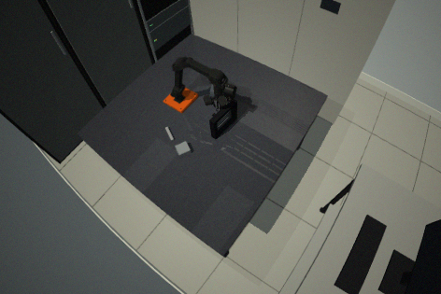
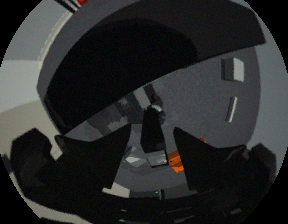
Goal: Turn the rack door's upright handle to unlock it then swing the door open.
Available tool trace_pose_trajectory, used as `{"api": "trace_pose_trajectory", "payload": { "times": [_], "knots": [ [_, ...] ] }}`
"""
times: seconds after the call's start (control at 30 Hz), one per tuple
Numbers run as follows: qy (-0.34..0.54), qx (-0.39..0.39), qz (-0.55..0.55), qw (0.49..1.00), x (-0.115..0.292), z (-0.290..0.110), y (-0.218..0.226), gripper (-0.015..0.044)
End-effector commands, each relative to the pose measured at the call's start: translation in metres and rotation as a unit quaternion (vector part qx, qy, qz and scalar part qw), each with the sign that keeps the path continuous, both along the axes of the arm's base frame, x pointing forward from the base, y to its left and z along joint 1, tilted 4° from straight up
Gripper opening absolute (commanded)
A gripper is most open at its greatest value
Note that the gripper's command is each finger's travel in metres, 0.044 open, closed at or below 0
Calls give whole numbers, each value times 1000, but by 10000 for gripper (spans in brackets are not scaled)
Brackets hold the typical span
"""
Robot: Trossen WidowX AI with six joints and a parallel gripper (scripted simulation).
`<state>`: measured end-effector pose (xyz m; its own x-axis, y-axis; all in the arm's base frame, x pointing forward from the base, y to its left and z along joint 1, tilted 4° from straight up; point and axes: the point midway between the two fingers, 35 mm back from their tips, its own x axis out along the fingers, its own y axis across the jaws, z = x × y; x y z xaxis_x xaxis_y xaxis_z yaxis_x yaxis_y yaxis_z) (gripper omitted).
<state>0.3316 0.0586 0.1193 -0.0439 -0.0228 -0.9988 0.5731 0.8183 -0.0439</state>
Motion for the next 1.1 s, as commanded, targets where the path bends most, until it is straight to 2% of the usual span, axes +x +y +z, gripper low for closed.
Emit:
{"api": "trace_pose_trajectory", "payload": {
  "times": [0.0, 0.33, 0.67, 1.07],
  "knots": [
    [-3, -6, -93, 996, 0, 0, -1, 299],
    [-9, -16, -334, 942, 0, 0, -1, 299],
    [-14, -25, -551, 834, 0, 0, -1, 299],
    [-15, -26, -565, 825, 0, 0, -1, 286]
  ]
}}
